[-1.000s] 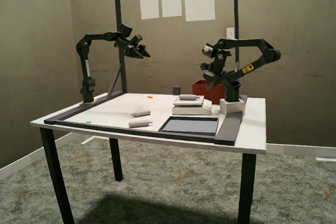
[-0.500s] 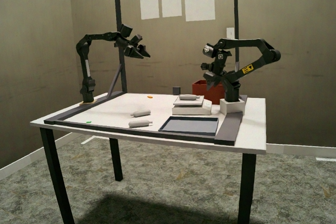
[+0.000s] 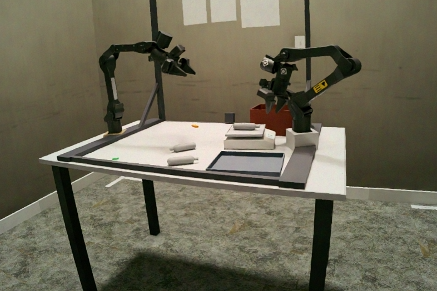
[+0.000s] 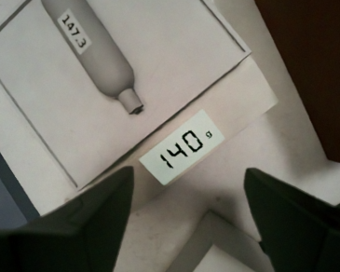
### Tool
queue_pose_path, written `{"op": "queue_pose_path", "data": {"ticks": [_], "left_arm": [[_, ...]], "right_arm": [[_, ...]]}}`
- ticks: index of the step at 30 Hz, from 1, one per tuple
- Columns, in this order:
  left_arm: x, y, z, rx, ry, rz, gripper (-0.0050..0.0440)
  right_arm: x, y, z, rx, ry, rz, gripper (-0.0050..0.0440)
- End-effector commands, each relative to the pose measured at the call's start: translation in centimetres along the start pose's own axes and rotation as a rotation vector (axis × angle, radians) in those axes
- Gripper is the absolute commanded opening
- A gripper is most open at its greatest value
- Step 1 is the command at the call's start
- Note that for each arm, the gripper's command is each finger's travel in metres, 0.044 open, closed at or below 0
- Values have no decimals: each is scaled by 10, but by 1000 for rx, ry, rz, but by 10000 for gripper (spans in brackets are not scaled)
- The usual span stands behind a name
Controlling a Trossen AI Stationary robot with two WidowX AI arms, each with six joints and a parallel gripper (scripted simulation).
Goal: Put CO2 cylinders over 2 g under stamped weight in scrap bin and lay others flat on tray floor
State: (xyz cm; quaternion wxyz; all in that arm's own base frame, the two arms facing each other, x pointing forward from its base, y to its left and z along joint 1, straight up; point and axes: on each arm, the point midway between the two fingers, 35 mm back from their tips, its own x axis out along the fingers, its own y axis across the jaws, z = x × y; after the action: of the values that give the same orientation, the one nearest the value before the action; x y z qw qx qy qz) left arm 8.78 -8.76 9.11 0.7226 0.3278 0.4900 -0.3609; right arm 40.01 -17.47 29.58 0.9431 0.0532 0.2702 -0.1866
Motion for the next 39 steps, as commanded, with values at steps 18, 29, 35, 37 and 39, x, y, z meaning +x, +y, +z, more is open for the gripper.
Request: {"op": "queue_pose_path", "data": {"ticks": [18,29,35,37,39], "left_arm": [[-2,17,34,713,36,-40,244],[4,26,44,1101,70,-87,244],[8,31,48,1289,79,-117,244],[10,33,50,1361,82,-131,244],[12,35,52,1433,84,-145,244]], "right_arm": [[-8,-1,9,1,-28,-2,440],[-8,-1,9,1,-28,-2,440],[-8,-1,9,1,-28,-2,440],[-8,-1,9,1,-28,-2,440],[-8,-1,9,1,-28,-2,440]]}}
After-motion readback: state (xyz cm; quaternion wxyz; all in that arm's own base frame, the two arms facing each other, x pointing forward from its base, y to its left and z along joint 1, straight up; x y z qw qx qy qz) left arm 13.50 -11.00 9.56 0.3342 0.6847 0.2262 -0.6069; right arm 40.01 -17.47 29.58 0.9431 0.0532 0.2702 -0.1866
